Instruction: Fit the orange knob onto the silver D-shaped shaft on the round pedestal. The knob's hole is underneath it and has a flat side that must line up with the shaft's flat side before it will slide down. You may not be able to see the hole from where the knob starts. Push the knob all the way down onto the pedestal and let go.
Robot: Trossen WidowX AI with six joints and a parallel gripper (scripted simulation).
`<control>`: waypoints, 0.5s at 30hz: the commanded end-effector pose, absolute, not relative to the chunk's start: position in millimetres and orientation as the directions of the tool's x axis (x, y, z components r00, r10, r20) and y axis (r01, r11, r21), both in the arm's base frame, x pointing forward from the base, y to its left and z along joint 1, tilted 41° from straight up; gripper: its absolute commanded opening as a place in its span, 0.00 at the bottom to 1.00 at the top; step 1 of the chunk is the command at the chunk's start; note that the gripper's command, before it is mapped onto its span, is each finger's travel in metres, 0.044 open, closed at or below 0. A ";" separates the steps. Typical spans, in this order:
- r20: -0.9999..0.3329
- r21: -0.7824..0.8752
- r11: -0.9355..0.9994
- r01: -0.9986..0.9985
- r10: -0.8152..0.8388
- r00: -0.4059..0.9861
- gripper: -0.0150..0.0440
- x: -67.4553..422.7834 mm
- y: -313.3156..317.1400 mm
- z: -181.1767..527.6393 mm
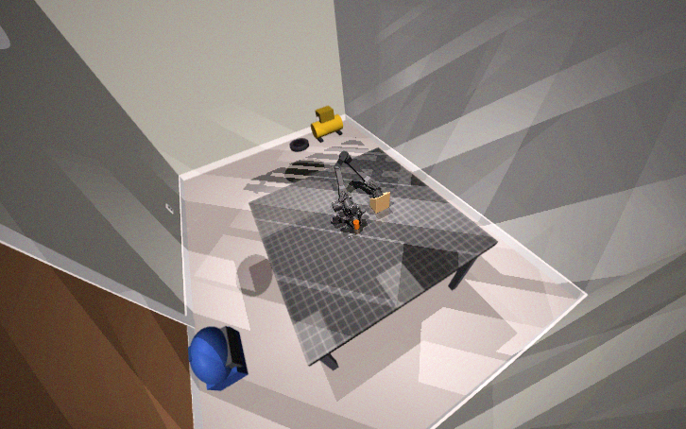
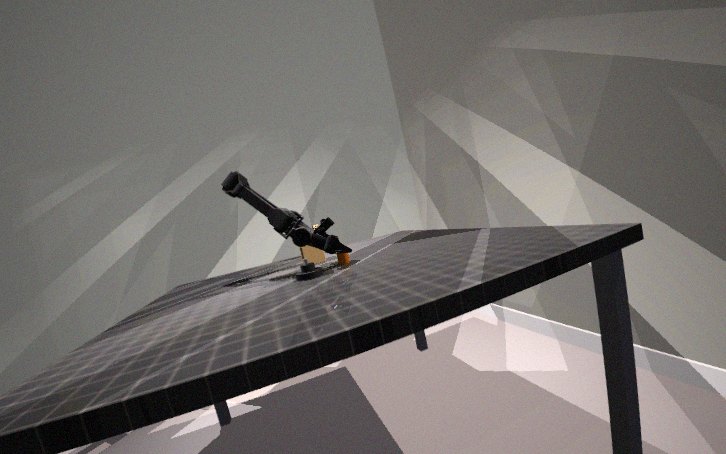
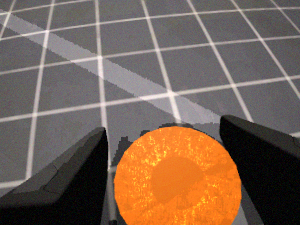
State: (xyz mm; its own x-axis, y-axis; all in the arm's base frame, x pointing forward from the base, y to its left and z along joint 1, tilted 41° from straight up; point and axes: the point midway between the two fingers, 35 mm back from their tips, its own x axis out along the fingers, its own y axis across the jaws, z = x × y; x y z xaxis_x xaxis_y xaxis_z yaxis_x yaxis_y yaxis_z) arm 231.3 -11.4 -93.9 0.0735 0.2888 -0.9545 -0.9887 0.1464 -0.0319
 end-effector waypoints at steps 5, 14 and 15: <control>-0.954 -0.032 0.147 -0.989 0.291 0.074 0.74 231.5 -11.1 -93.8; -0.954 -0.032 0.147 -0.989 0.291 0.074 1.00 231.5 -11.1 -93.8; -0.954 -0.032 0.147 -0.989 0.291 0.074 1.00 231.5 -11.1 -93.8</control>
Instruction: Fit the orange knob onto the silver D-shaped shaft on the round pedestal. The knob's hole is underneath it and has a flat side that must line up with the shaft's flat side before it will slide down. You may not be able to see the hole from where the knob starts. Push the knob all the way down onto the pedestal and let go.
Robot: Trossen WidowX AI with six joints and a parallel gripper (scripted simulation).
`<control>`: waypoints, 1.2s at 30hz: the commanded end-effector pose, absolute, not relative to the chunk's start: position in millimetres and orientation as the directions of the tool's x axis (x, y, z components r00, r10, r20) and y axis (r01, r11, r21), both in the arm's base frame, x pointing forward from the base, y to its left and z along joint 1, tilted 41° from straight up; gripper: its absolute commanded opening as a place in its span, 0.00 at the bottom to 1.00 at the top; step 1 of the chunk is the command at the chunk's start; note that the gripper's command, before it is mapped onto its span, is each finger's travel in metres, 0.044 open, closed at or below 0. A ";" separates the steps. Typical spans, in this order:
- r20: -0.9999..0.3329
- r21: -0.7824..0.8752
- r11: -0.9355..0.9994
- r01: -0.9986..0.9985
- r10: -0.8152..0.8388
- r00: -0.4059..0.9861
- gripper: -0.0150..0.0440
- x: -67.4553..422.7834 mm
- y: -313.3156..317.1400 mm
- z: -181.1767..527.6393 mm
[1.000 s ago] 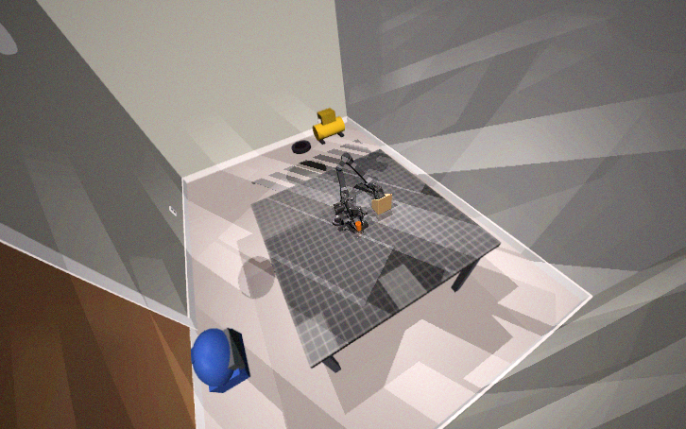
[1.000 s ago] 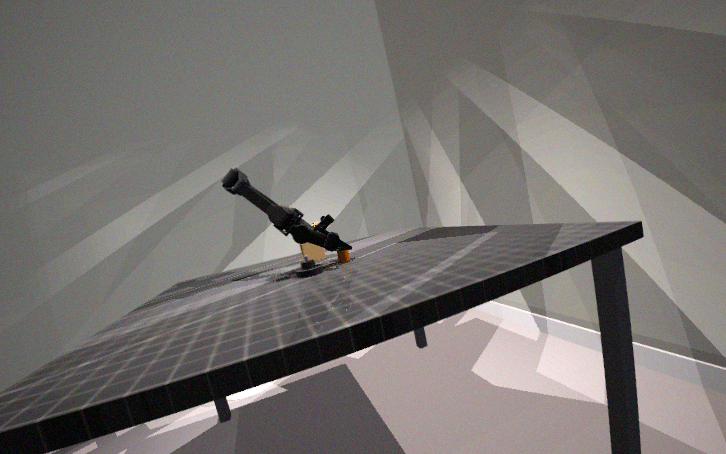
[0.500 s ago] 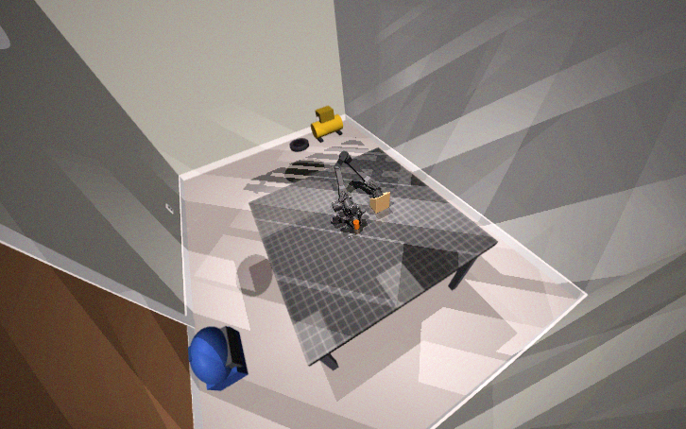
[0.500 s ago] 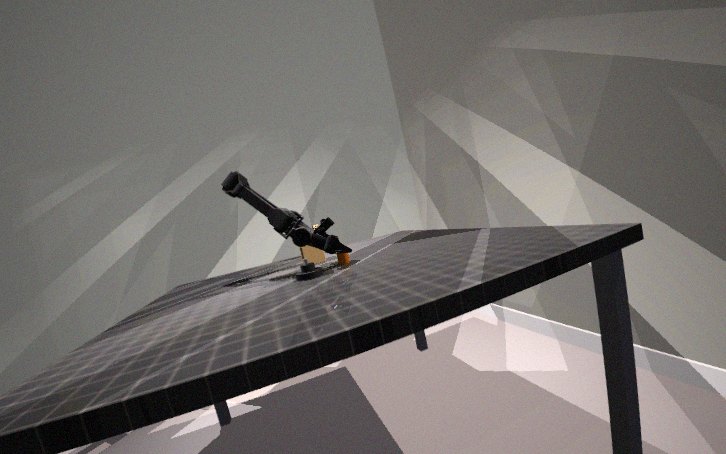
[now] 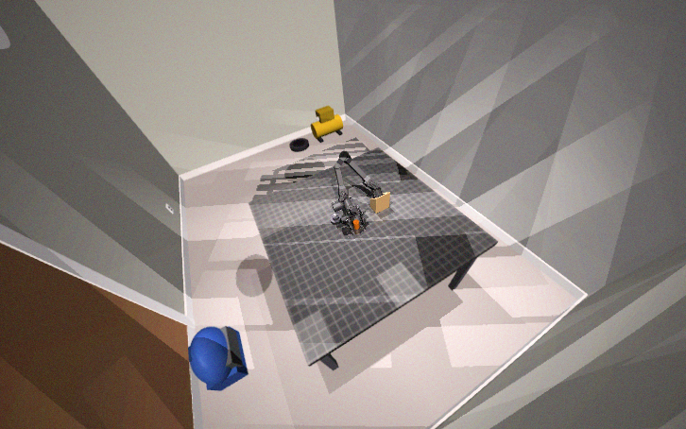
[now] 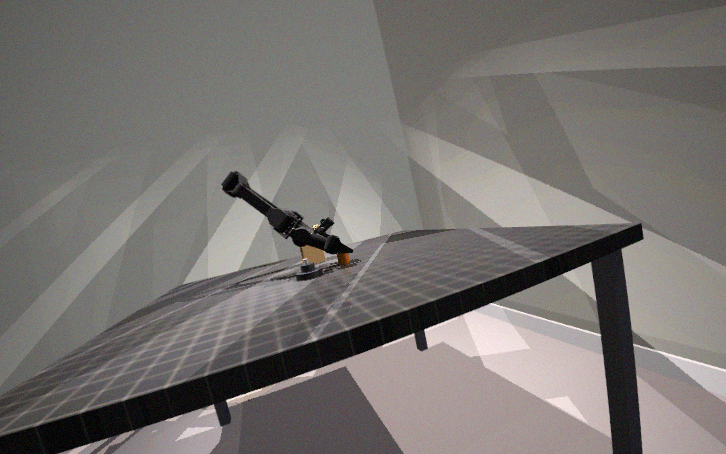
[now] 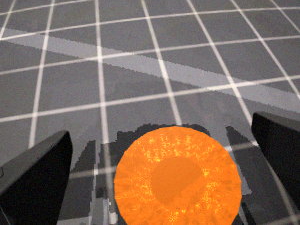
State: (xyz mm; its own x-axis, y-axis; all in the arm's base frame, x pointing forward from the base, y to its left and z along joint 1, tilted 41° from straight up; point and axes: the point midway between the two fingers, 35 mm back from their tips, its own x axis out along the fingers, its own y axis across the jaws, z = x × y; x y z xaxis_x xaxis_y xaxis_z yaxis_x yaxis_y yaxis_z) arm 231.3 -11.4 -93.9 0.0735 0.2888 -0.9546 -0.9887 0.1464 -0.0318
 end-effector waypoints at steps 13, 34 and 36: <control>-0.953 -0.034 0.146 -0.989 0.292 0.076 1.00 237.9 41.9 -33.3; -0.758 -0.037 0.142 -0.989 -0.649 -0.065 1.00 238.8 57.7 -16.0; -0.758 -0.037 0.142 -0.989 -0.649 -0.065 1.00 238.8 57.7 -16.0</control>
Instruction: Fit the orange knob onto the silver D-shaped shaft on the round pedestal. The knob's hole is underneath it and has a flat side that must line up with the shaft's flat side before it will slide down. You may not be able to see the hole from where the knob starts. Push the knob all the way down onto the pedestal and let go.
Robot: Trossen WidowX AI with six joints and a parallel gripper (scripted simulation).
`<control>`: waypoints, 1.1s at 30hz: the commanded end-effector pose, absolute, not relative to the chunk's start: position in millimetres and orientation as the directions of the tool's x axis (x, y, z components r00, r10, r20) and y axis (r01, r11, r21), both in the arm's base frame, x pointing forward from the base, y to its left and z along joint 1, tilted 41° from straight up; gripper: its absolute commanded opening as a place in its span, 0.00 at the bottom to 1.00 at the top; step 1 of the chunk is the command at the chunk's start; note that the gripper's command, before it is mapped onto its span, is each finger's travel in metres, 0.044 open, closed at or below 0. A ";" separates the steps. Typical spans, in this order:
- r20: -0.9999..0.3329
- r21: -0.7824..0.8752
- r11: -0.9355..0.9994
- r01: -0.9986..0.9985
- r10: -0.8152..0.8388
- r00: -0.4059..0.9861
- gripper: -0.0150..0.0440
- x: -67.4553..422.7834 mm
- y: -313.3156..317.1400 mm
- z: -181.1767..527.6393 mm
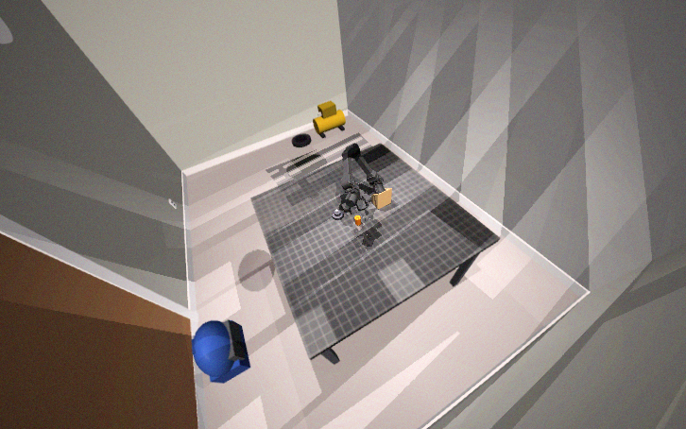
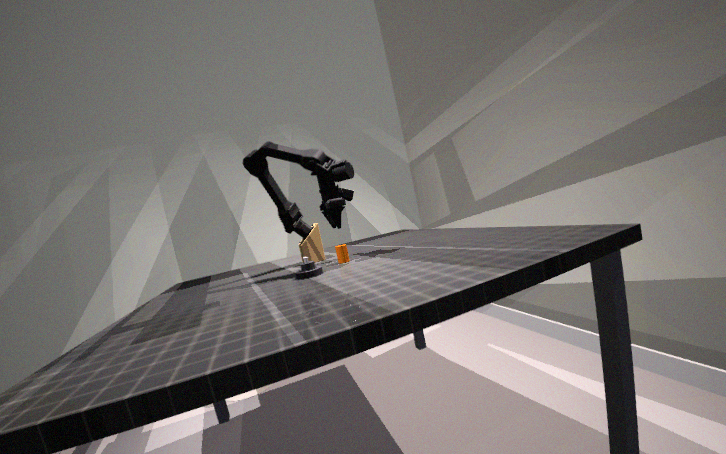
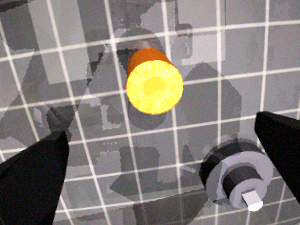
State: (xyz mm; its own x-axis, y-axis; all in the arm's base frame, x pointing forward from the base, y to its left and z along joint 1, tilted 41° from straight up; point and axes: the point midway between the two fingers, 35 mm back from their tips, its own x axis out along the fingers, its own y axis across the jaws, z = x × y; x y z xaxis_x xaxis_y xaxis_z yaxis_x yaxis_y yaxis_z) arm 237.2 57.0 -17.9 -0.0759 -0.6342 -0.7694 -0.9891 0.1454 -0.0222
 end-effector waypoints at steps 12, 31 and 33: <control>-0.758 -0.194 0.319 -0.928 -0.649 -0.065 1.00 237.3 57.2 -17.6; -0.757 -0.195 0.318 -0.928 -0.651 -0.064 1.00 236.5 24.2 -56.6; -0.757 -0.195 0.318 -0.928 -0.650 -0.064 1.00 236.6 22.2 -59.2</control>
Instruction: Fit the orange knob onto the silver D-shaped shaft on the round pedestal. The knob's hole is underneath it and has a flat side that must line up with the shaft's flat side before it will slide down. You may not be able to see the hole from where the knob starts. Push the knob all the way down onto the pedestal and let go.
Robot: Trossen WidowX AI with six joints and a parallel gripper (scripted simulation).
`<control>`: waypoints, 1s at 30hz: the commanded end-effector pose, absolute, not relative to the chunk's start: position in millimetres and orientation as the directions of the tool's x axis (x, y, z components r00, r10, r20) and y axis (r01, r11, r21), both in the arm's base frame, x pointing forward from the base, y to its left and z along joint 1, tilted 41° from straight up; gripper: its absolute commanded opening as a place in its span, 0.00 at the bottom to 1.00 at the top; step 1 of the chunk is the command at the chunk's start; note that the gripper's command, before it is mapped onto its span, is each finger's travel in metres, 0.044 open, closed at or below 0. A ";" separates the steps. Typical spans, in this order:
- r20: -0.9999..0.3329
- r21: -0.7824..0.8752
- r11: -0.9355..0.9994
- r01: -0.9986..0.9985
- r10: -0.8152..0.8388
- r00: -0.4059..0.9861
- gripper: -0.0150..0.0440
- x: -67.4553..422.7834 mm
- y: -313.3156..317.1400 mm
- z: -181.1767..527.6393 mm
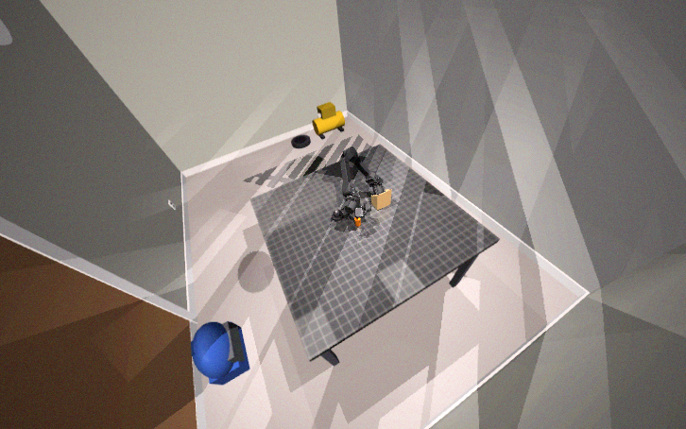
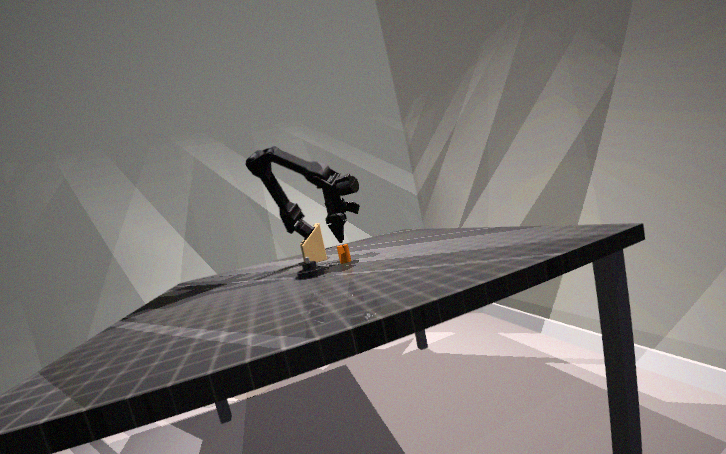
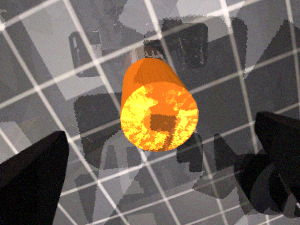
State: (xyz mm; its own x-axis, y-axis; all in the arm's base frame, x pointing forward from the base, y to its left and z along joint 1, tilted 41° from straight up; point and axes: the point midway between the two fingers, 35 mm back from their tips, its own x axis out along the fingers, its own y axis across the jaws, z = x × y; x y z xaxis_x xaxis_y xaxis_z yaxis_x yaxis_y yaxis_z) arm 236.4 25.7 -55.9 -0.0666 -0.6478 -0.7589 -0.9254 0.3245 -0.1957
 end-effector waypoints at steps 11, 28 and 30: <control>-0.757 -0.195 0.318 -0.928 -0.650 -0.064 1.00 236.6 10.7 -73.2; -0.756 -0.195 0.318 -0.928 -0.651 -0.064 1.00 234.0 -7.8 -93.4; -0.756 -0.195 0.318 -0.928 -0.652 -0.064 1.00 233.5 -10.0 -95.7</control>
